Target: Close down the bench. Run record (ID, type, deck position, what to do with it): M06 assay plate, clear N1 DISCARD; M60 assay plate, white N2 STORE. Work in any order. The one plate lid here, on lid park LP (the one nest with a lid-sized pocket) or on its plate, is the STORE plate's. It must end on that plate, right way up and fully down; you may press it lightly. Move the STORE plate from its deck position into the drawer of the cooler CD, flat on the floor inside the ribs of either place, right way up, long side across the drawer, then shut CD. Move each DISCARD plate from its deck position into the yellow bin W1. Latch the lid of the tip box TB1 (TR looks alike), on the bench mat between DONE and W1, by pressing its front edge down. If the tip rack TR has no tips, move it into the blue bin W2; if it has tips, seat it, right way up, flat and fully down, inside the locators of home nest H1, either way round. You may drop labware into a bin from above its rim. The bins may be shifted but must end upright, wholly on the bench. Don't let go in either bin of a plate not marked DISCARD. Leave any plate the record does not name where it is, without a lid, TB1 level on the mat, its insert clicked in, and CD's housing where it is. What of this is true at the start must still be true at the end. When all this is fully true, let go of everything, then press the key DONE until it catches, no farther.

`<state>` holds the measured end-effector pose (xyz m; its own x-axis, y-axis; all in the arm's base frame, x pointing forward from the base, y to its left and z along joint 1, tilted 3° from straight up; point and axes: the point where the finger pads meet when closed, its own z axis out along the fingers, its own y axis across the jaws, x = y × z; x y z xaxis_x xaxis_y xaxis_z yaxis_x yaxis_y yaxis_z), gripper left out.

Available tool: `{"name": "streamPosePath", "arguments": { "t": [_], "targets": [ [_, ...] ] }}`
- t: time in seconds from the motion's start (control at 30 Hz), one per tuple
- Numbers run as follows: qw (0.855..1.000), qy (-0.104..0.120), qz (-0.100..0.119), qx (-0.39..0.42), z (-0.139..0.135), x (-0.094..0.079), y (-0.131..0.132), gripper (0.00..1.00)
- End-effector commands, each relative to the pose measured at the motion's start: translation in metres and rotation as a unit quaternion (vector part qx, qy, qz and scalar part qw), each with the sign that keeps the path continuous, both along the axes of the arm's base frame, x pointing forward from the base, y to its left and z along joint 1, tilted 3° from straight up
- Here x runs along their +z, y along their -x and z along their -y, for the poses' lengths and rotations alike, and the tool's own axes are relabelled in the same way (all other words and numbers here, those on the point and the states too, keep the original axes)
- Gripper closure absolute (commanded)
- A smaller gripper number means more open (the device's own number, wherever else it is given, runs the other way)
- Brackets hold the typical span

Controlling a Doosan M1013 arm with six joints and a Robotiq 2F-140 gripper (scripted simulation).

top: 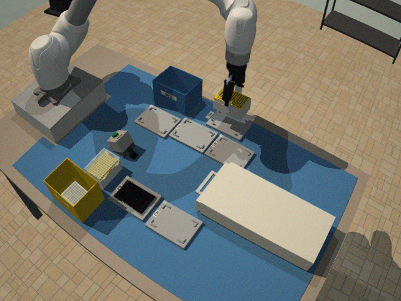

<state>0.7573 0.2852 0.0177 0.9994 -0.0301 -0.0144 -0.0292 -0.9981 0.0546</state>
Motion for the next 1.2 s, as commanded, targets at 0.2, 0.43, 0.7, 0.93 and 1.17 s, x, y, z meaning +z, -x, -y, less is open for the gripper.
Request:
{"name": "streamPosePath", "arguments": {
  "t": [0.2,0.43,0.7,0.93,1.17],
  "targets": [
    [1.0,0.0,0.0,0.0,0.0,-0.008,0.0,1.0],
    [1.0,0.0,0.0,0.0,0.001,-0.017,0.0,1.0],
    [1.0,0.0,0.0,0.0,0.001,-0.025,0.0,1.0],
    [1.0,0.0,0.0,0.0,0.002,-0.035,0.001,1.0],
    [1.0,0.0,0.0,0.0,0.002,-0.044,0.001,1.0]
  ]
}}
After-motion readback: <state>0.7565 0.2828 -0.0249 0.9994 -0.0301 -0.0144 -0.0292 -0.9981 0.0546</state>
